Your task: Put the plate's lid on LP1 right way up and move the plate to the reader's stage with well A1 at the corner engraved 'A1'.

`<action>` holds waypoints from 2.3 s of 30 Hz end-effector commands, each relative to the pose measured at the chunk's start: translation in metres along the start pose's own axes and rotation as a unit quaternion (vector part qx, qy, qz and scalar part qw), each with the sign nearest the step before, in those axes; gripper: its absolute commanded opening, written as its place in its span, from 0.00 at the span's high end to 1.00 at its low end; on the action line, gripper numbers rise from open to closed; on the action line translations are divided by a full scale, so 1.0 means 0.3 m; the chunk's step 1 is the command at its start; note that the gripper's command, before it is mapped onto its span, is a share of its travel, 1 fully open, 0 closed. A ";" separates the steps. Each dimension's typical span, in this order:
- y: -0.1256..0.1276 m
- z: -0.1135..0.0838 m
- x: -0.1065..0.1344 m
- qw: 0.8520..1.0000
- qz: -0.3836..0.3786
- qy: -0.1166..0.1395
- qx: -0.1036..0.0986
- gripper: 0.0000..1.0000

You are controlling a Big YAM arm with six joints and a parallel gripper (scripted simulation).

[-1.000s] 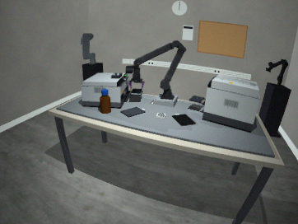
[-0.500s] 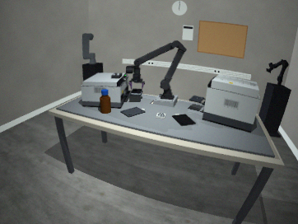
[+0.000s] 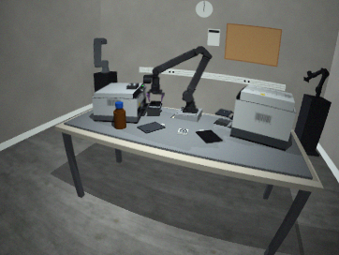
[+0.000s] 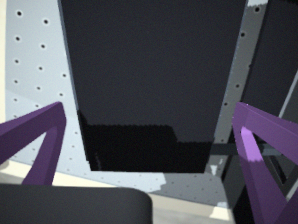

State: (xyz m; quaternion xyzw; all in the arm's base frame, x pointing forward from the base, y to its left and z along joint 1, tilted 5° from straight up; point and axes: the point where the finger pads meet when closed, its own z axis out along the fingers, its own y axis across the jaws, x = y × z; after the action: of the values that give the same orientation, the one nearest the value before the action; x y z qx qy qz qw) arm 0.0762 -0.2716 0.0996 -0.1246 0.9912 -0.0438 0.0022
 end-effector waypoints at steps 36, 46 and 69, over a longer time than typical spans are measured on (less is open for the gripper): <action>-0.051 -0.002 -0.015 1.000 -0.014 -0.002 0.012 0.00; -0.014 0.008 -0.013 1.000 -0.014 -0.002 0.013 0.00; -0.005 0.054 -0.012 1.000 -0.013 -0.002 -0.003 0.00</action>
State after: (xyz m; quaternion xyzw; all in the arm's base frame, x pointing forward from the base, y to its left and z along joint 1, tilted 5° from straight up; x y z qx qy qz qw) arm 0.0760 -0.2714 0.0908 -0.1250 0.9912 -0.0438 0.0022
